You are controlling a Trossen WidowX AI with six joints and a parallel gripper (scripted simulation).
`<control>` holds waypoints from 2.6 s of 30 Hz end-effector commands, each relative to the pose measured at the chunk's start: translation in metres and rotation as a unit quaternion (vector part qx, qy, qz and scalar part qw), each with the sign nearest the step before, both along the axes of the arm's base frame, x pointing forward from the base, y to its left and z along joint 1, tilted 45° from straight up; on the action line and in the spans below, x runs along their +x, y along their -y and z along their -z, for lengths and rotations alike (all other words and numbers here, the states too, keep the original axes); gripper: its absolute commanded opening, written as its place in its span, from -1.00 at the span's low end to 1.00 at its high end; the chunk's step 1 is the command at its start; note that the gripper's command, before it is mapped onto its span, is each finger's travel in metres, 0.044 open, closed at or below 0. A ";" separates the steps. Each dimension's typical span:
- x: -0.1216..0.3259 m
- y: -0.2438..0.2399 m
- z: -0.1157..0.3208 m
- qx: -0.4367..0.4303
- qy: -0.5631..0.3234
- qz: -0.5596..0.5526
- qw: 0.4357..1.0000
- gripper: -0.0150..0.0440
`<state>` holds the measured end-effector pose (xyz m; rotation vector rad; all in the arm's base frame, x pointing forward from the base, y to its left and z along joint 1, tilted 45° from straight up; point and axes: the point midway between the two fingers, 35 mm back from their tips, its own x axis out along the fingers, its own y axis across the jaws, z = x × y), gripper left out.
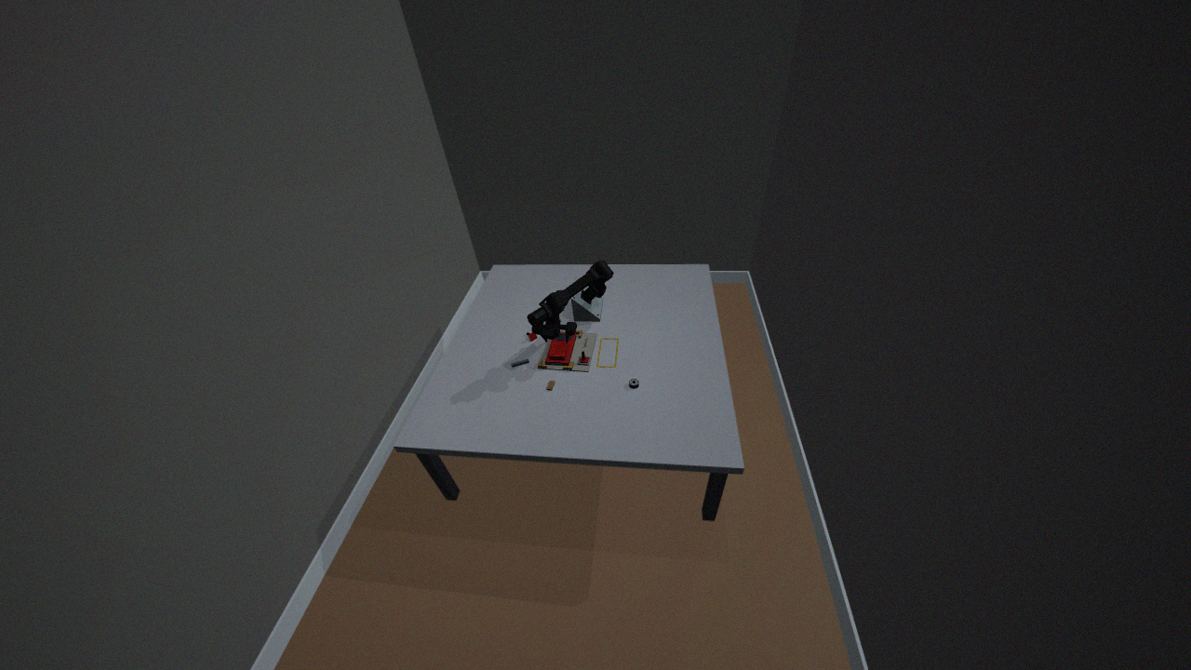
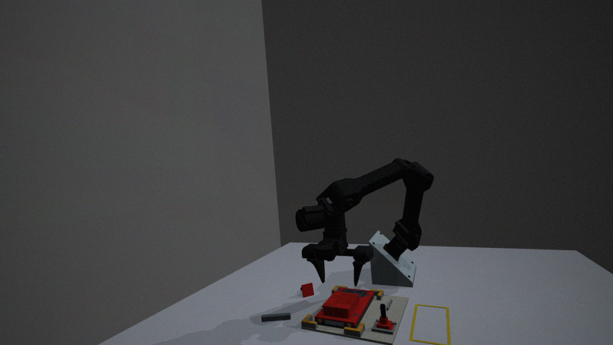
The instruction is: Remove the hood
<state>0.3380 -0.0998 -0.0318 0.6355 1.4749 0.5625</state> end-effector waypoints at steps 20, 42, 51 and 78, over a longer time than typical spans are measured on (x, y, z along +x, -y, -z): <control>0.000 -0.013 0.012 0.002 -0.002 0.002 1.000 1.00; 0.000 -0.024 0.023 0.003 -0.002 0.002 1.000 1.00; 0.000 -0.028 0.027 0.003 -0.002 0.002 1.000 1.00; 0.001 -0.036 0.035 0.003 -0.002 0.002 1.000 1.00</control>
